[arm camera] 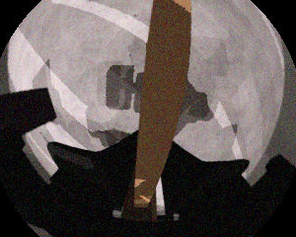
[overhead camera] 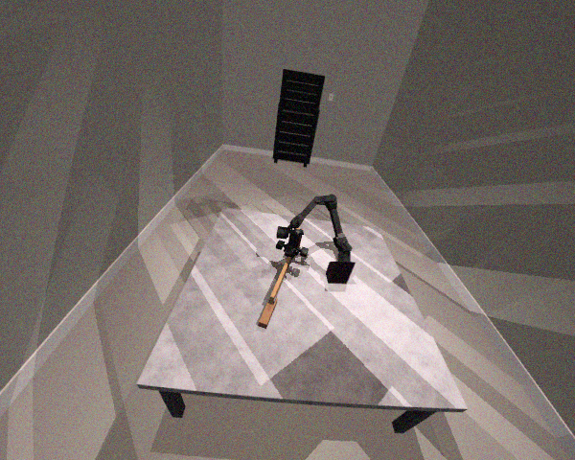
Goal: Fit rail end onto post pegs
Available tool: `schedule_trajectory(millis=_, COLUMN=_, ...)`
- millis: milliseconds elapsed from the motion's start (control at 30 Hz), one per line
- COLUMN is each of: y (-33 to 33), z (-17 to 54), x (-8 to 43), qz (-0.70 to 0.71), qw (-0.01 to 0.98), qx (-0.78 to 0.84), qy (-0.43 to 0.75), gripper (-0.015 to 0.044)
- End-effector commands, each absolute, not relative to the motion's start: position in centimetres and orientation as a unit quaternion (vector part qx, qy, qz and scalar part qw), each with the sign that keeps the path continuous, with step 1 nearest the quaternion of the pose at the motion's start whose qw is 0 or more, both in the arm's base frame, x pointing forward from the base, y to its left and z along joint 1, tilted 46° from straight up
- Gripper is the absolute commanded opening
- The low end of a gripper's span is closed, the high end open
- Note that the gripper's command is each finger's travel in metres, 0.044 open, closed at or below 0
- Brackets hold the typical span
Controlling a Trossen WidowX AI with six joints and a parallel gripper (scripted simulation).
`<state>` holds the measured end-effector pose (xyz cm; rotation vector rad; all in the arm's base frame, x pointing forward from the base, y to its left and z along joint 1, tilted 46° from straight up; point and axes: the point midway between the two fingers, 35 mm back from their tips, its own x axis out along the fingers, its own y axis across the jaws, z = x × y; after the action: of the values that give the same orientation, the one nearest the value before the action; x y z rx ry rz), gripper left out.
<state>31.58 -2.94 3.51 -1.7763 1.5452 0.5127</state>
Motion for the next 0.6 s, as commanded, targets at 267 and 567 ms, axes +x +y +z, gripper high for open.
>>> schedule_trajectory(millis=267, y=-3.28, z=3.84, x=31.49, qz=0.198, qw=0.357, qx=-0.69, qy=0.598, gripper=0.0)
schedule_trajectory(millis=567, y=-3.47, z=4.05, x=31.43, qz=0.198, qw=0.357, qx=-0.69, qy=0.598, gripper=0.0)
